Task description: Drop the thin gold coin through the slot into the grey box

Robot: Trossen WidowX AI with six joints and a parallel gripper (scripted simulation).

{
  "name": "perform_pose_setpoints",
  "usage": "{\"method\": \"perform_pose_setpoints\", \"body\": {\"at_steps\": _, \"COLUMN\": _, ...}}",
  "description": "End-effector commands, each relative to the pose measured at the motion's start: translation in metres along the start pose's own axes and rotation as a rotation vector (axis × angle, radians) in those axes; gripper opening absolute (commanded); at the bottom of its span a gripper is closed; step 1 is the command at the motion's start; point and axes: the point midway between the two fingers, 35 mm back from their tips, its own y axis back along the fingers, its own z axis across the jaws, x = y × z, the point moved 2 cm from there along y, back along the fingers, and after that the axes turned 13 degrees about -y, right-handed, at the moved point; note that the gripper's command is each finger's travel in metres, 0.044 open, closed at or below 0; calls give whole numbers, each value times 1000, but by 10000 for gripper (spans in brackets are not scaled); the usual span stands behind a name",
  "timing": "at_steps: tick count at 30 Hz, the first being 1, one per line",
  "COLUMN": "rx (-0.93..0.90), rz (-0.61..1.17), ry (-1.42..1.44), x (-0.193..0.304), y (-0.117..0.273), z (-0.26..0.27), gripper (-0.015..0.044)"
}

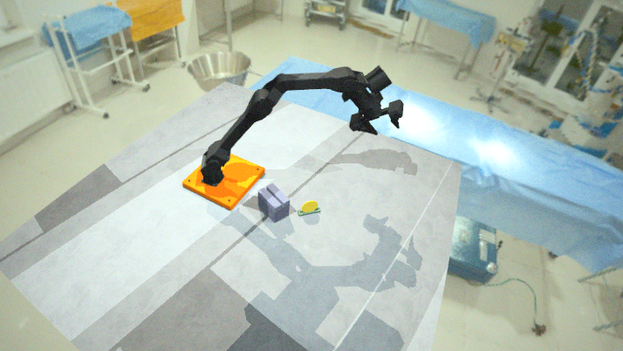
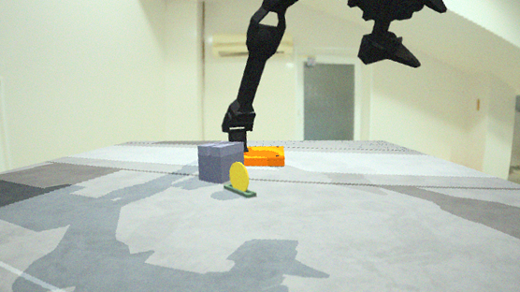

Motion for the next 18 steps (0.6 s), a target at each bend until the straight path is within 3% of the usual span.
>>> {"method": "perform_pose_setpoints", "body": {"at_steps": 1, "rx": -4, "rz": 6, "ry": -7, "x": 3, "y": 0, "z": 0, "gripper": 374}}
{"method": "perform_pose_setpoints", "body": {"at_steps": 9, "rx": -162, "rz": 303, "ry": -347, "x": 121, "y": 16, "z": 20, "gripper": 164}}
{"method": "perform_pose_setpoints", "body": {"at_steps": 18, "rx": -317, "rz": 683, "ry": -797, "x": 241, "y": 72, "z": 76, "gripper": 161}}
